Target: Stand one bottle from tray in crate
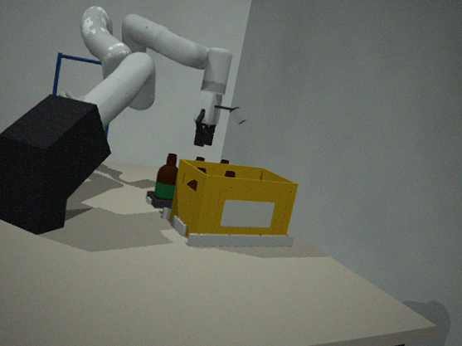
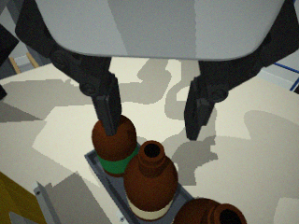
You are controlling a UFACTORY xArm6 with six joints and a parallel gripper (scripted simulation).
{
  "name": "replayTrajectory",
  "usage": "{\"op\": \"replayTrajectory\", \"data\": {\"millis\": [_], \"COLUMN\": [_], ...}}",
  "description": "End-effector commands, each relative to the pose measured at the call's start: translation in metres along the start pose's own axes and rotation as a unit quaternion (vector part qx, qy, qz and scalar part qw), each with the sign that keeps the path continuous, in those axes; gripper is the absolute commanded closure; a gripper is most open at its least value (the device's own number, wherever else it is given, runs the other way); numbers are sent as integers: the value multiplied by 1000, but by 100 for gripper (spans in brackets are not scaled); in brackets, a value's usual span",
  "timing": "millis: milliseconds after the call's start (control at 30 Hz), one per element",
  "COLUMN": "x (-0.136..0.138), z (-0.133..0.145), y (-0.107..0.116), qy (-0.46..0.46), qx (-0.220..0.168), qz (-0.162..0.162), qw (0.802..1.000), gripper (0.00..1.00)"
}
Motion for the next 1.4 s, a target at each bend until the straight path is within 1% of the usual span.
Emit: {"op": "replayTrajectory", "data": {"millis": [0,567,1367], "x": [-1,-1,-1], "z": [0,0,0], "y": [-7,-19,-20], "qy": [1,1,1], "qx": [2,2,2], "qz": [0,0,0], "qw": [1000,1000,1000], "gripper": [35,35,35]}}
Point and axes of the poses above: the point where the finger pads meet when closed, its own y axis back along the fingers, its own x axis across the jaws, z = x × y, the point moved 6 cm from there along y, back along the fingers, and after that the axes turned 13 degrees about -y, right-handed, at the moved point
